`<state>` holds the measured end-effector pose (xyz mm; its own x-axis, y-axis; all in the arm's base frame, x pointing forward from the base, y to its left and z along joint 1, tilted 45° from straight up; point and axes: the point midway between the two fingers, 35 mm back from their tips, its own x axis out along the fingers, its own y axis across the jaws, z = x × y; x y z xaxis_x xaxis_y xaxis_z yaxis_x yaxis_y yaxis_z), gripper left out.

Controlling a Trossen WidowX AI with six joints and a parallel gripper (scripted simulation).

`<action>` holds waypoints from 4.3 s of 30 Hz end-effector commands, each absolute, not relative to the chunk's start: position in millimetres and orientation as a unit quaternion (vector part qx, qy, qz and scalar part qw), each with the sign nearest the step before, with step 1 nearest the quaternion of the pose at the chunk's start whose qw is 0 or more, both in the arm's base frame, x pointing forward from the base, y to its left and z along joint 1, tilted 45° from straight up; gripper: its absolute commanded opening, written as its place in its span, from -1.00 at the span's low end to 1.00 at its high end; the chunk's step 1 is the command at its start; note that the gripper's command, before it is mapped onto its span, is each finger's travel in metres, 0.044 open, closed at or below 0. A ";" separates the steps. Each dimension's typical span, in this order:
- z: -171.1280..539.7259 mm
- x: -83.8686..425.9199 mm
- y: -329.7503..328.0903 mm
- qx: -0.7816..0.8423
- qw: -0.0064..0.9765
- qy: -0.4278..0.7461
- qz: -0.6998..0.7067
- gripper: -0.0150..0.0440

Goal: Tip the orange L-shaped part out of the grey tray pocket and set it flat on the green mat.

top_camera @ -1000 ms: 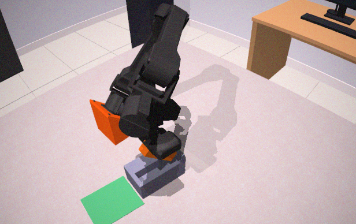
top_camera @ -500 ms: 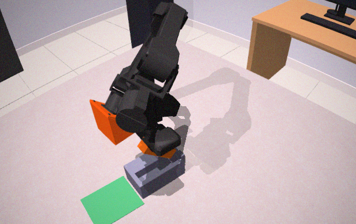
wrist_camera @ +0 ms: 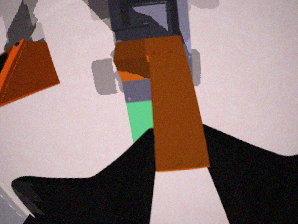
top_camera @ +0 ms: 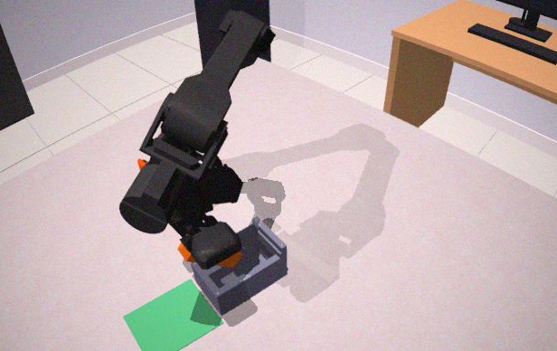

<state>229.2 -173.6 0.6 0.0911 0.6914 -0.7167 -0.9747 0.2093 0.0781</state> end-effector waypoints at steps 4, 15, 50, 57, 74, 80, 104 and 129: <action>-24.1 218.4 -199.4 -0.222 0.704 0.327 0.590 -0.49; -61.1 202.3 -237.2 -0.223 0.704 0.329 0.589 -0.49; -98.7 202.8 -217.0 -0.223 0.704 0.328 0.589 -0.49; -106.5 203.9 -209.6 -0.223 0.704 0.328 0.589 -0.49; -125.3 206.2 -191.5 -0.223 0.704 0.328 0.589 -0.49; -127.8 206.4 -189.0 -0.223 0.704 0.328 0.589 -0.49; -97.1 204.0 -221.7 -0.224 0.702 0.329 0.590 0.84; -70.8 200.6 -246.9 -0.228 0.707 0.330 0.582 0.86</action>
